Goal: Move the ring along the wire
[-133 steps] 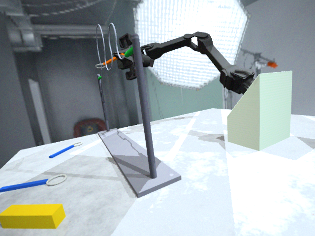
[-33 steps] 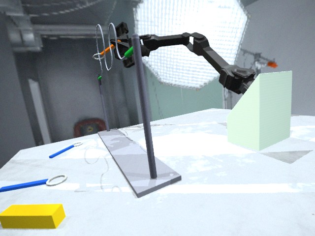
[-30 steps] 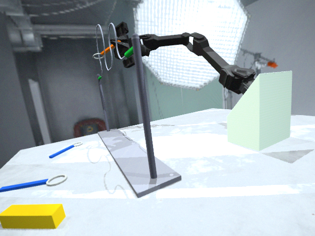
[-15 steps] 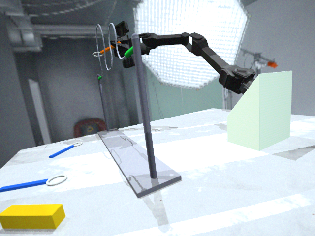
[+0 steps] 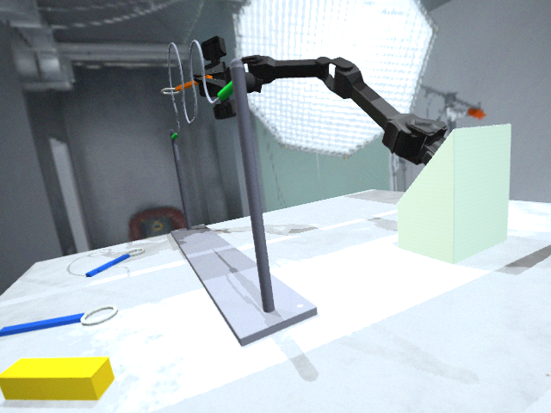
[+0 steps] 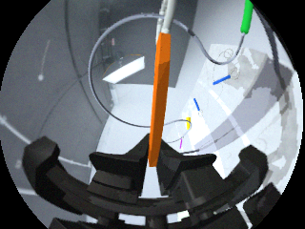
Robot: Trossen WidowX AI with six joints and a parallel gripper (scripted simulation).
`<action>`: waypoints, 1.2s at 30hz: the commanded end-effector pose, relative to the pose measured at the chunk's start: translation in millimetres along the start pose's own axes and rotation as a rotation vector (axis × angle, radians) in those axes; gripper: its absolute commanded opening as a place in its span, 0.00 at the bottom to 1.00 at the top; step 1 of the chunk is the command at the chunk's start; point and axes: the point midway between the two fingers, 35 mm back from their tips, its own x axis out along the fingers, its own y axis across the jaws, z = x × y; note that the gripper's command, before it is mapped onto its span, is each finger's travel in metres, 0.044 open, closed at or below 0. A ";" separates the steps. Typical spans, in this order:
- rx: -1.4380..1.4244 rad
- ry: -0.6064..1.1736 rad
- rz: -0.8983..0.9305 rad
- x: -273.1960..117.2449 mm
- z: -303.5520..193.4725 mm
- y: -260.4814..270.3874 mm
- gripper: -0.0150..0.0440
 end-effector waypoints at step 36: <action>-0.354 -0.037 -0.234 -1.6 3.9 -11.3 0.00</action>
